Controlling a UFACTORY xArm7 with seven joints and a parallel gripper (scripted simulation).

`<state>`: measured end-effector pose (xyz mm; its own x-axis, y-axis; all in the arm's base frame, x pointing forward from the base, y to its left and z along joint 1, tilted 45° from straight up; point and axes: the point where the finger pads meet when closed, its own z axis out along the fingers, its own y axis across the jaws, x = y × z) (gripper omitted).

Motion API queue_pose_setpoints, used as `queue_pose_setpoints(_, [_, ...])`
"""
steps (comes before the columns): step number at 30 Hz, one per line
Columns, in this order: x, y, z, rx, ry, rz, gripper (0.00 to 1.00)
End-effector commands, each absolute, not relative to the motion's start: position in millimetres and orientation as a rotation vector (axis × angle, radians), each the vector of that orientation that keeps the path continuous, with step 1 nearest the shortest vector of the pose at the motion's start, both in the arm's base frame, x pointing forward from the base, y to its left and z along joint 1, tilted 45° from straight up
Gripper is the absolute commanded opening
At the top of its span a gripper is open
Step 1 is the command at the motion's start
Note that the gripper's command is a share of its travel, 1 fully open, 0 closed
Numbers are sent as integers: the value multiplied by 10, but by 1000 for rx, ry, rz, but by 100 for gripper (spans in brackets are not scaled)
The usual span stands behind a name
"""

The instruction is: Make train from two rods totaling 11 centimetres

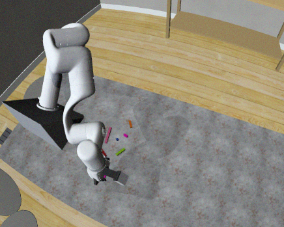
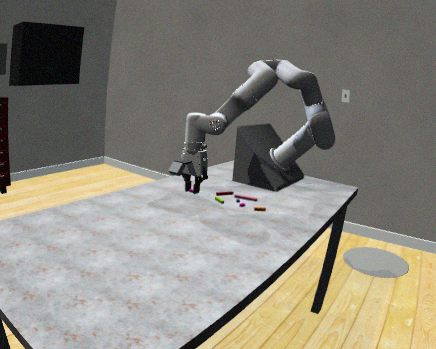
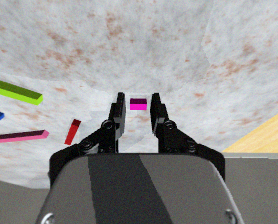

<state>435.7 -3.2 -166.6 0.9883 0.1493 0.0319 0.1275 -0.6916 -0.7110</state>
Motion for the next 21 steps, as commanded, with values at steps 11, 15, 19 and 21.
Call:
queue_pose_setpoints(11, [4371, -56, -1660, -2346, -190, 32, 15])
queue_pose_setpoints(15, [4371, -56, -1660, -2346, -190, 32, 15])
queue_pose_setpoints(19, [4371, -56, -1660, -2346, -190, 32, 15])
queue_pose_setpoints(21, [4371, -56, -1660, -2346, -190, 32, 15])
